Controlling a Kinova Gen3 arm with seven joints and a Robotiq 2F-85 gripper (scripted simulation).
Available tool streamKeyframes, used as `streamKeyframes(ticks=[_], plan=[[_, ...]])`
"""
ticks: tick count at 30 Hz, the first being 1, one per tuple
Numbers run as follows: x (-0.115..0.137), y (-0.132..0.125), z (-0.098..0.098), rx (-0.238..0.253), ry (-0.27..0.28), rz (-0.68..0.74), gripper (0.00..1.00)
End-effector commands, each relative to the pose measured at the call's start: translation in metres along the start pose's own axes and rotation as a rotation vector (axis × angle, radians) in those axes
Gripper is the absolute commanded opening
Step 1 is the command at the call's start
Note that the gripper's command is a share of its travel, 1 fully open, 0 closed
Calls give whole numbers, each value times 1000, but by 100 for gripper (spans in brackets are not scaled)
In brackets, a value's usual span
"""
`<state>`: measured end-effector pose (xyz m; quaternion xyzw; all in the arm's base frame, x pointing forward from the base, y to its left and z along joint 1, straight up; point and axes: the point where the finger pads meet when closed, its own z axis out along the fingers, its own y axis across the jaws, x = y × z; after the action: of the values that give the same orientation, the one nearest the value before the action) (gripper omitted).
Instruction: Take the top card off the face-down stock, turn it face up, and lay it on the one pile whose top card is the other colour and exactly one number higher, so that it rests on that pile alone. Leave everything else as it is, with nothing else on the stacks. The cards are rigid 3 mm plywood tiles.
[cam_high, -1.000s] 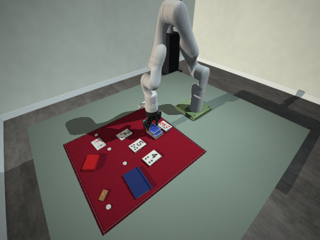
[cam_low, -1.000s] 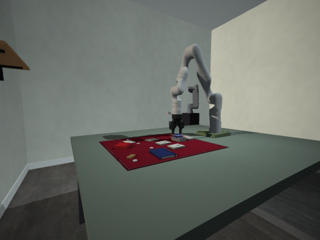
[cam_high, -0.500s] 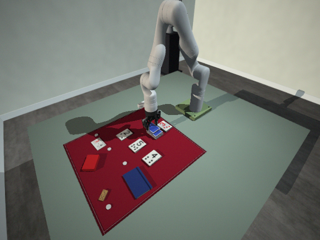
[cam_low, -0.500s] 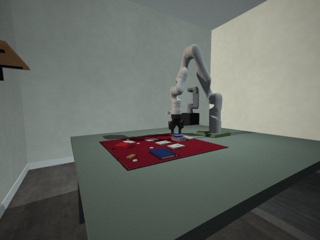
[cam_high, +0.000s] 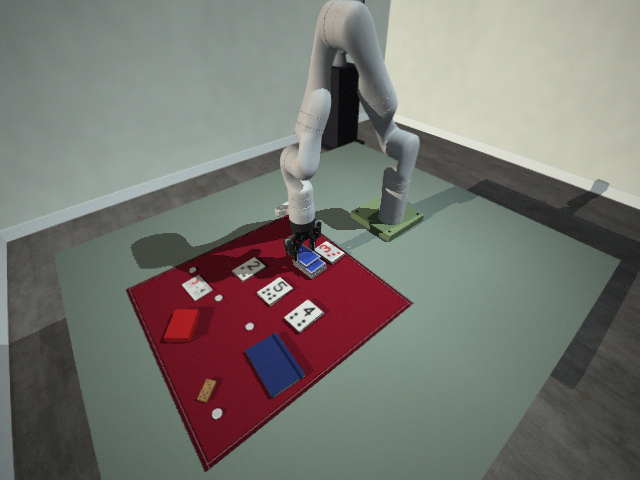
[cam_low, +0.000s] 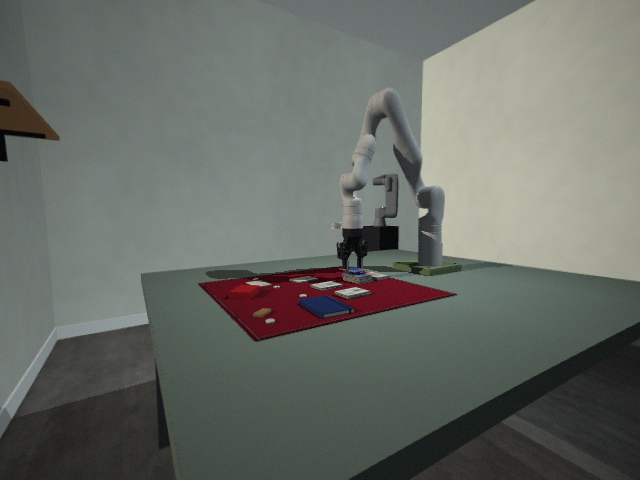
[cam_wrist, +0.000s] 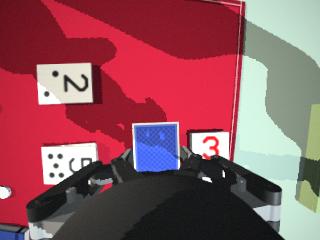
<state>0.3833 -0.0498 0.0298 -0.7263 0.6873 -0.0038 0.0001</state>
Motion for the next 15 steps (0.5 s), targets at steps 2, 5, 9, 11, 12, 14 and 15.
streamKeyframes(ticks=[2,5,9,11,12,14,15], plan=[[0,0,1,1,0,0,72],[0,0,2,1,0,0,72],[0,0,5,1,0,0,72],[0,0,5,1,0,0,72],[0,0,5,1,0,0,72],[0,0,5,1,0,0,72],[0,0,5,1,0,0,72]])
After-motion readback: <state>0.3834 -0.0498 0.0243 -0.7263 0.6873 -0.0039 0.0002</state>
